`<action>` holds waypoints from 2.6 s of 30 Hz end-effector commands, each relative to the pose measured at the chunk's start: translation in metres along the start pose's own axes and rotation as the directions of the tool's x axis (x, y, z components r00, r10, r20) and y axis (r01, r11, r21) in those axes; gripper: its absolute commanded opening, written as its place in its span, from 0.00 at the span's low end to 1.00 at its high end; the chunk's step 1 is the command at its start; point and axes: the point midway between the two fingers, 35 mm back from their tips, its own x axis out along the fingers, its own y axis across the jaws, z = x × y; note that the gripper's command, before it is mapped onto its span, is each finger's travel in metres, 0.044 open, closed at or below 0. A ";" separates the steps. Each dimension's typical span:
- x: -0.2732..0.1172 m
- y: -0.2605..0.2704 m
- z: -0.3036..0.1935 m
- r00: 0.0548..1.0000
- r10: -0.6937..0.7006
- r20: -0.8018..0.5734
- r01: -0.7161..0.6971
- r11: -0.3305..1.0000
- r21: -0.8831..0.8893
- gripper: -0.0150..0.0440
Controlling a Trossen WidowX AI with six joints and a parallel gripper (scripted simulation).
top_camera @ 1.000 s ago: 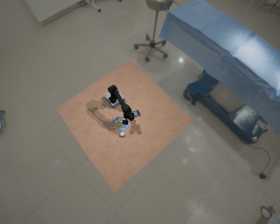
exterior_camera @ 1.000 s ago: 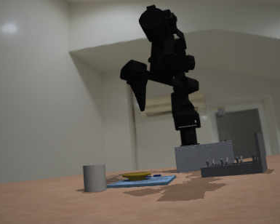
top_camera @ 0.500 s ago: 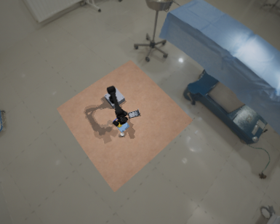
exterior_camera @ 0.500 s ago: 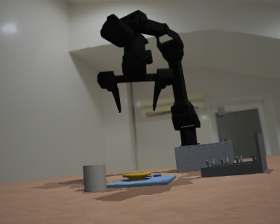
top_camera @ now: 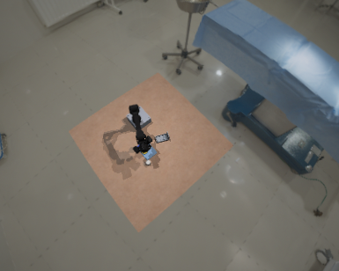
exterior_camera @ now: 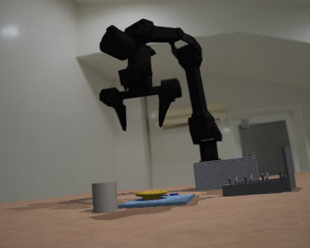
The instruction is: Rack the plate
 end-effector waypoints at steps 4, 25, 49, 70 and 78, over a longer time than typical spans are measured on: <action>0.092 0.005 -0.018 0.999 0.022 -0.034 -0.022 1.000 0.001 0.93; 0.116 0.005 -0.018 0.999 0.022 -0.035 -0.022 1.000 -0.001 0.93; 0.152 0.007 -0.021 0.999 0.023 -0.035 -0.023 1.000 -0.001 0.93; 0.153 0.007 -0.021 0.999 0.023 -0.035 -0.023 1.000 -0.001 0.77; 0.122 0.002 -0.012 0.999 0.022 -0.034 -0.022 1.000 -0.001 0.42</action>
